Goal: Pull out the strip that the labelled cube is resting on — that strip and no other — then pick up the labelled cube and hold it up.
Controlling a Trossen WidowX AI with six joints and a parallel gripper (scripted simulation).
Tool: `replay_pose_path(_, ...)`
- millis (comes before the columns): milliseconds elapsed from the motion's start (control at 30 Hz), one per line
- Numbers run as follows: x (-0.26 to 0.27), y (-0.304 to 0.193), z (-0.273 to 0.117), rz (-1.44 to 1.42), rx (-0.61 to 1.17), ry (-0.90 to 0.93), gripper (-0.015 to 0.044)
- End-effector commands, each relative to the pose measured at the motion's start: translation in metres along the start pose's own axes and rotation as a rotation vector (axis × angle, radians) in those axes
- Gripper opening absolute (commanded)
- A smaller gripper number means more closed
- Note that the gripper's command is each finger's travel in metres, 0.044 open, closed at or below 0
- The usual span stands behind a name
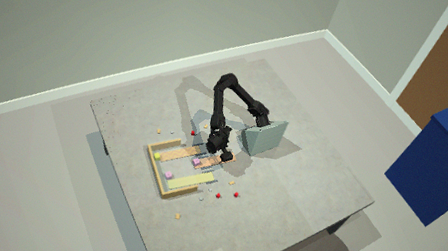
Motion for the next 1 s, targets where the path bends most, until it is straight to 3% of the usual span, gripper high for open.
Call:
replay_pose_path(0, 0.002, 0.015, -0.001, -0.007, 0.0, -0.005, 0.044)
replay_pose_path(967, 0.005, 0.128, -0.013, -0.003, -0.003, -0.005, 0.044)
Point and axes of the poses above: the point midway between the two fingers, 35 mm back from their tips, its own z axis out along the fingers, its own x axis across the jaws, y = z × x, the point moved 7 cm from there along -z, back along the fingers, and after that the axes turned 11 degrees about z, right-handed, at the moved point
